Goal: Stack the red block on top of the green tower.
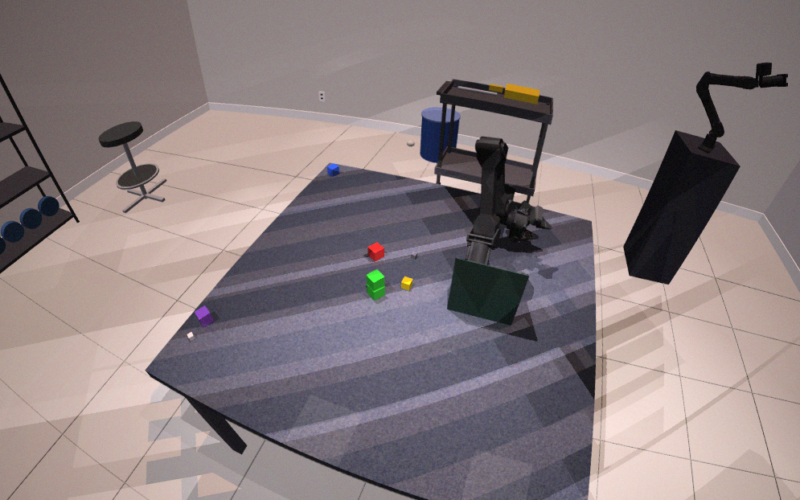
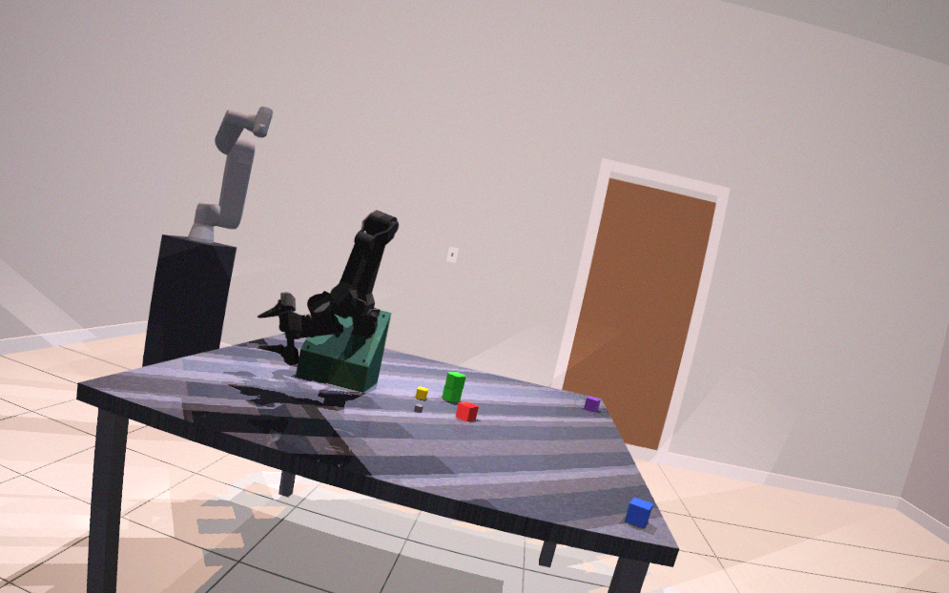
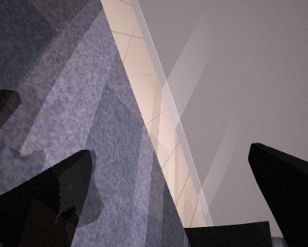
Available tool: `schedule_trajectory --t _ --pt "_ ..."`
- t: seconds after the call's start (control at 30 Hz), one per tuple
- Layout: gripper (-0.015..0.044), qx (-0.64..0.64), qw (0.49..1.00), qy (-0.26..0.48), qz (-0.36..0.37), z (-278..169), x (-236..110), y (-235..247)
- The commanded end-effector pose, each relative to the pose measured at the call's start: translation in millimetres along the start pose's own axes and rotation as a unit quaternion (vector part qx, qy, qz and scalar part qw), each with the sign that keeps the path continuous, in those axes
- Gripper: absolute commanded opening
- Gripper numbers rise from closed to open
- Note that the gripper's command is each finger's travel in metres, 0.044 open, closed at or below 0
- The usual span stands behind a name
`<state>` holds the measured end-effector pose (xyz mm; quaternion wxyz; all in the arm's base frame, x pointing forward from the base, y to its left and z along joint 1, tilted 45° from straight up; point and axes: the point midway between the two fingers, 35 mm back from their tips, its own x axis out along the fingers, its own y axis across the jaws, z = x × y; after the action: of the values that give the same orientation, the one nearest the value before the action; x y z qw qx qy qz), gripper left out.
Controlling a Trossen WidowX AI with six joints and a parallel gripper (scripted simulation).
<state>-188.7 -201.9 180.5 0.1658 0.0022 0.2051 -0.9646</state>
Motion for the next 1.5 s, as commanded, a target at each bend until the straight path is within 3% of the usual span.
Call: schedule_trajectory --t 0.0,0.27,0.6,1.03,1.47 --pt "0.0426 0.0 1.0 0.0 0.001 0.3 -0.2 0.7" --pt "0.044 0.0 0.996 -0.008 0.091 17.6 -17.3 47.6" --pt "0.044 -0.013 0.972 -0.011 0.235 40.4 -67.5 119.7" --pt "0.044 -0.057 0.919 -0.011 0.389 52.4 -163.1 189.0" --pt "0.044 -0.148 0.853 -0.01 0.5 36.9 -276.1 227.5"
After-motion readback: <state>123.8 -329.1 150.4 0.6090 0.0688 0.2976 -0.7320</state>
